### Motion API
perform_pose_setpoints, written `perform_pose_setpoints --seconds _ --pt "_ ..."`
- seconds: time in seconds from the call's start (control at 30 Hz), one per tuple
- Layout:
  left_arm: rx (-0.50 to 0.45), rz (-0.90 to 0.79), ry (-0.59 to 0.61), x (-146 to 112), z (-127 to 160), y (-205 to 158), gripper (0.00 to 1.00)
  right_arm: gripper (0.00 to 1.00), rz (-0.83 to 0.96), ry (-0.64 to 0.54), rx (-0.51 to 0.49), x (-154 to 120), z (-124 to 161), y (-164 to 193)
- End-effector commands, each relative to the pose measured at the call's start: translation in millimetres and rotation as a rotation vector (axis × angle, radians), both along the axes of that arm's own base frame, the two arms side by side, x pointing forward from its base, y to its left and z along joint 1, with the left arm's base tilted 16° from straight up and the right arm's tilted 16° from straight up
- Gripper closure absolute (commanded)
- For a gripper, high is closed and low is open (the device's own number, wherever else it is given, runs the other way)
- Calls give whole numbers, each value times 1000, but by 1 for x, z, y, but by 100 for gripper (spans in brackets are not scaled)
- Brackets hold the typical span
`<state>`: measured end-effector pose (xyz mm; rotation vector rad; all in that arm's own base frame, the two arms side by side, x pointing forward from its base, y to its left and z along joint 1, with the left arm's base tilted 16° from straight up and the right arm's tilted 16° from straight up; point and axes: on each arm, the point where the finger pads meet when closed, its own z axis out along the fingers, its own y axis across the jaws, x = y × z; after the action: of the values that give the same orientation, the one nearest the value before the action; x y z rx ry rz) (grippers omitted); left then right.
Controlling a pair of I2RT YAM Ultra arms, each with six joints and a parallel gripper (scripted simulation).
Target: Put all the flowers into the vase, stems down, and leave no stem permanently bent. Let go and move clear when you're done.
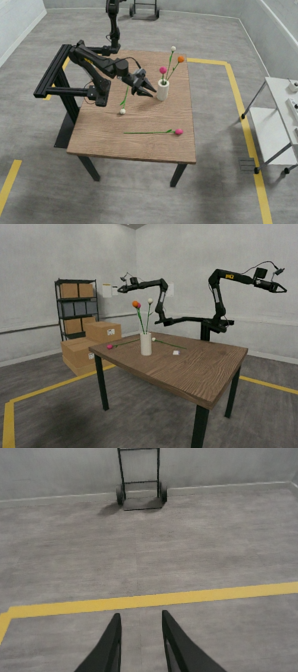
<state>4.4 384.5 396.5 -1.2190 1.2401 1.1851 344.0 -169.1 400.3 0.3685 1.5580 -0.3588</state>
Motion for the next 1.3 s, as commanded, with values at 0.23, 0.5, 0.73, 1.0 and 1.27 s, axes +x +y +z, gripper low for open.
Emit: perform_pose_setpoints --seconds 0.23,0.5,0.73,1.0,1.27 --pt "32 7 -5 -1 9 -2 70 70 -3 45 0 7 -12 -5" --pt "32 7 -5 -1 9 -2 70 70 -24 143 -2 21 -37 -17" --pt "32 7 -5 -1 9 -2 70 70 -32 253 -2 34 -68 -27" --pt "32 7 -5 -1 9 -2 70 70 -30 521 10 51 -153 -43" --pt "32 7 -5 -1 9 -2 70 70 -7 756 18 52 -227 -50"
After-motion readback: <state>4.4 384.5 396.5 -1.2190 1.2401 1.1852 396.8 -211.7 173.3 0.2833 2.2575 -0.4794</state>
